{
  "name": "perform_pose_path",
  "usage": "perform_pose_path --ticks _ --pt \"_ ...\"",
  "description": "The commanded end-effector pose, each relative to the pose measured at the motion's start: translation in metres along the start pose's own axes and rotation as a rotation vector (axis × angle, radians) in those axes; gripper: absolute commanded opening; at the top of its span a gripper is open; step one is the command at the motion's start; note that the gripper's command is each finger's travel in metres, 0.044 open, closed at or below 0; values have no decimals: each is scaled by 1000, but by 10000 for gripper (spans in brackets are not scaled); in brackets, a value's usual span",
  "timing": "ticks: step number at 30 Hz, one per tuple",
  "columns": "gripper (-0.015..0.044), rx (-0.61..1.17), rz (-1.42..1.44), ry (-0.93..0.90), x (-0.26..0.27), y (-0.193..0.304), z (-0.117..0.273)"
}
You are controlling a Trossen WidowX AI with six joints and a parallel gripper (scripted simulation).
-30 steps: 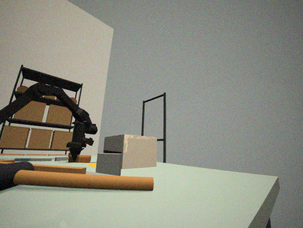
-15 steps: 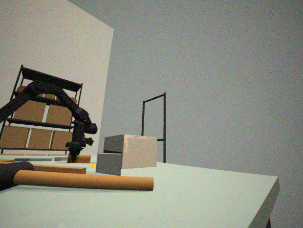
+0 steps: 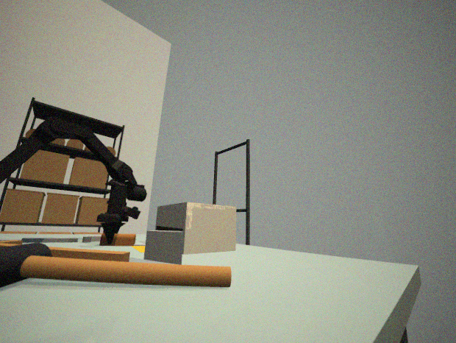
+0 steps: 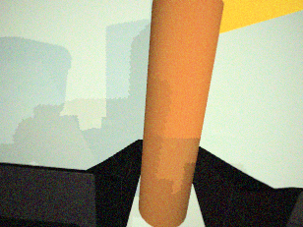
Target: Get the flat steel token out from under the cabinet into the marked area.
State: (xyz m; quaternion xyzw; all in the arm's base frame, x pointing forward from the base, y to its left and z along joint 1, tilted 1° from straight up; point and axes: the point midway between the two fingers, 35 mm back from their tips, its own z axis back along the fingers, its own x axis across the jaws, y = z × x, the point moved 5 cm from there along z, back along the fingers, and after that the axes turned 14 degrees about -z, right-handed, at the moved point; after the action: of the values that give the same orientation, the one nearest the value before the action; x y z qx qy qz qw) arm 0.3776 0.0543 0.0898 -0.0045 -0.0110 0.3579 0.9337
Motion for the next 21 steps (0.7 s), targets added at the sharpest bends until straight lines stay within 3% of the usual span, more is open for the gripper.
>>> perform_pose_path --ticks 1,21 --pt "0 -8 -4 9 -7 -4 -1" --pt "0 -9 -4 11 -27 -9 -1"
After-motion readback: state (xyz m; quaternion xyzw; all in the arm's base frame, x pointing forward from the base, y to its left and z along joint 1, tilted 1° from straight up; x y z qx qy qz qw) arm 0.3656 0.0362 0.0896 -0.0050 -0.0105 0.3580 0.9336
